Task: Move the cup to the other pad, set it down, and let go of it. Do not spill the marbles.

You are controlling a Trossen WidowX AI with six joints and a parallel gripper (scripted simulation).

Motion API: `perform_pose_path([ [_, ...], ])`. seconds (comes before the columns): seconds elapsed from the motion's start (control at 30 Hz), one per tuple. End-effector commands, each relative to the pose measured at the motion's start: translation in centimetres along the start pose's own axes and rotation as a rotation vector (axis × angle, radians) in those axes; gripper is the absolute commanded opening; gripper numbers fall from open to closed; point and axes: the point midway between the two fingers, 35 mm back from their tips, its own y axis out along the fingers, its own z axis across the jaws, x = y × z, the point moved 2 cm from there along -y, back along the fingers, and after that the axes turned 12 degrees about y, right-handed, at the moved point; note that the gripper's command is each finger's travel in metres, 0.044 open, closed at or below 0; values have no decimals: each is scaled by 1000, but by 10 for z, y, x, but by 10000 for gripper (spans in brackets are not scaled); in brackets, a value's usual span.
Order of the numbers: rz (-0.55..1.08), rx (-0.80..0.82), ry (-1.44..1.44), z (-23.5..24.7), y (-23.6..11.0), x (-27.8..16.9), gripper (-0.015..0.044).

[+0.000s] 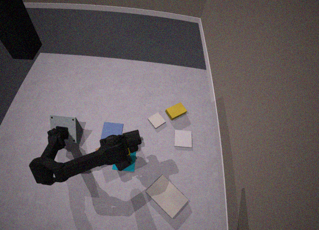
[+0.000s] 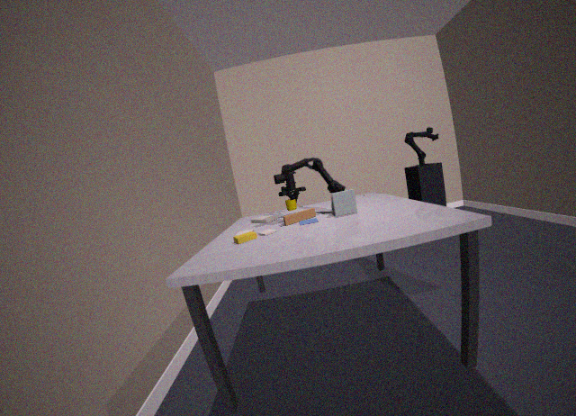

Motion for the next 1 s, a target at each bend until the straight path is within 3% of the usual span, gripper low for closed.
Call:
perform_pose_path([
  [0.0, -4, 4, -3, 0, 5, 0, 0],
  [0.97, -5, 4, -2, 0, 44, 1, 0],
])
